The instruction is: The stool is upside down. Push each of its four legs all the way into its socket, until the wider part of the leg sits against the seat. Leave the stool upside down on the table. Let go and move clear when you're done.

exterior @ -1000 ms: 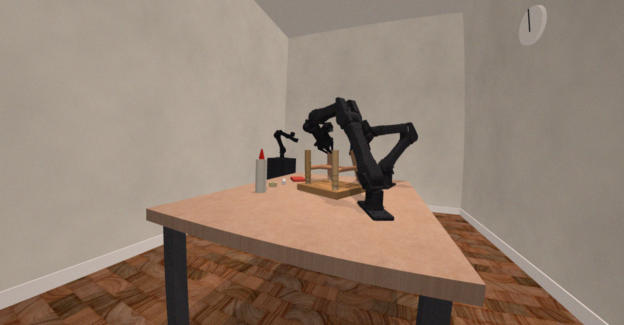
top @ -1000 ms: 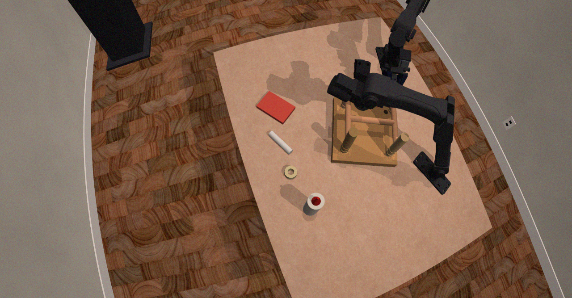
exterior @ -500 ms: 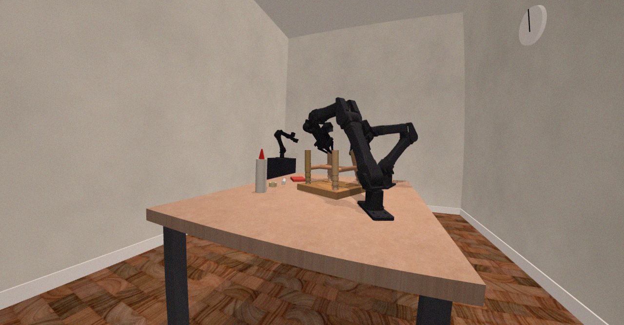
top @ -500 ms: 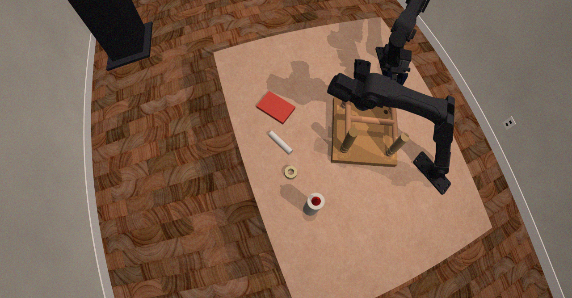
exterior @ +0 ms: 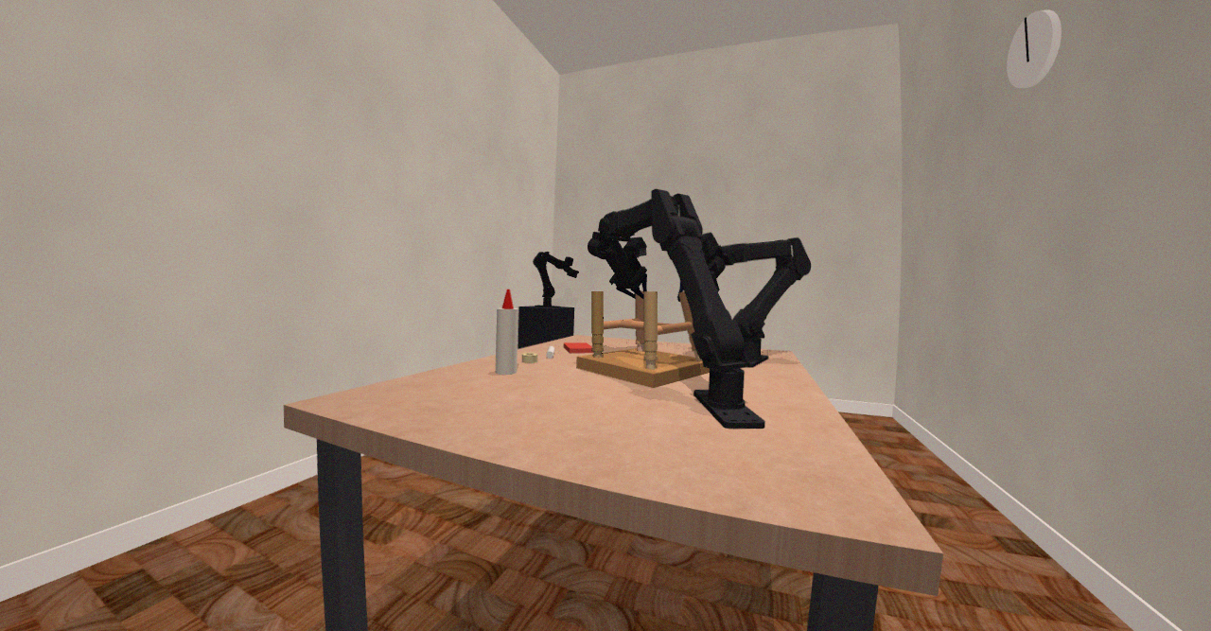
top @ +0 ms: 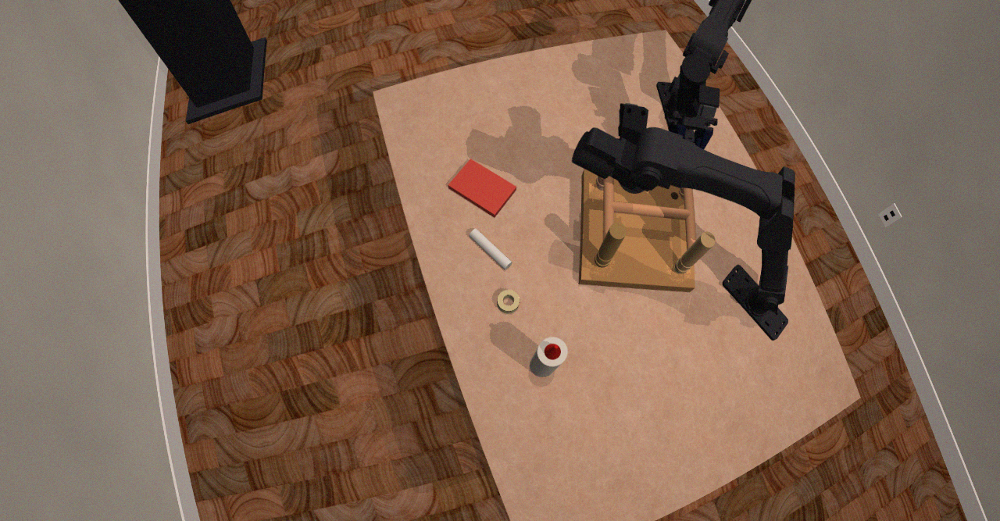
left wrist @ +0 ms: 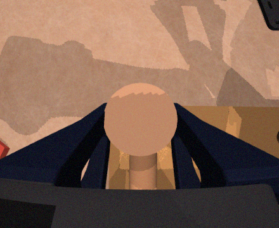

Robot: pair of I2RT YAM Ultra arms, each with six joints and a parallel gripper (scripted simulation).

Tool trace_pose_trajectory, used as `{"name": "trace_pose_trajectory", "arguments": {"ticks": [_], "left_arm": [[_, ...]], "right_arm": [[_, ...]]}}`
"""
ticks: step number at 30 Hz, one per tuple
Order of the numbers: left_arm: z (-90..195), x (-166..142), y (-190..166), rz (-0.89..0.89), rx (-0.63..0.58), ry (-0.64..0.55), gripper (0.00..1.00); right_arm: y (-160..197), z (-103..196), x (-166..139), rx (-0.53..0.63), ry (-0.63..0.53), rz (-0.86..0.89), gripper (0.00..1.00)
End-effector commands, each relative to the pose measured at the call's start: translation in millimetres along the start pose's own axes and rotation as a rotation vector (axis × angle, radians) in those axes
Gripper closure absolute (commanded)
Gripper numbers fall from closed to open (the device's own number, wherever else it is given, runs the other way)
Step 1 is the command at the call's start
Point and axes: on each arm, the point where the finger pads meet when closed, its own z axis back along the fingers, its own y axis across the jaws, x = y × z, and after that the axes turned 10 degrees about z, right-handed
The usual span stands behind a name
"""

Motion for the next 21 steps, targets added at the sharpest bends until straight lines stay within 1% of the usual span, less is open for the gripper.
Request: {"name": "trace_pose_trajectory", "arguments": {"ticks": [1, 13, 14, 15, 17, 21], "left_arm": [[16, 10, 66, -0.143, 0.228, -0.033, 0.72], [15, 10, 66, -0.141, 0.226, -0.037, 0.72], [0, 2, 0, -0.015, 0.001, -0.002, 0.72], [0, 2, 0, -0.015, 0.001, -0.002, 0.72], [4, 1, 9, -0.022, 0.029, -0.005, 0.72], [4, 1, 11, -0.028, 0.038, -0.006, 0.72]], "right_arm": [[59, 1, -6, 0.243, -0.016, 0.015, 0.72], [59, 1, -7, 0.242, -0.013, 0.009, 0.72], [-3, -1, 6, -0.014, -0.017, 0.046, 0.72], [-3, -1, 6, -0.014, -0.017, 0.046, 0.72], [6, -2, 3, 0.023, -0.008, 0.045, 0.72], [8, -2, 3, 0.033, -0.009, 0.044, 0.72]]}}
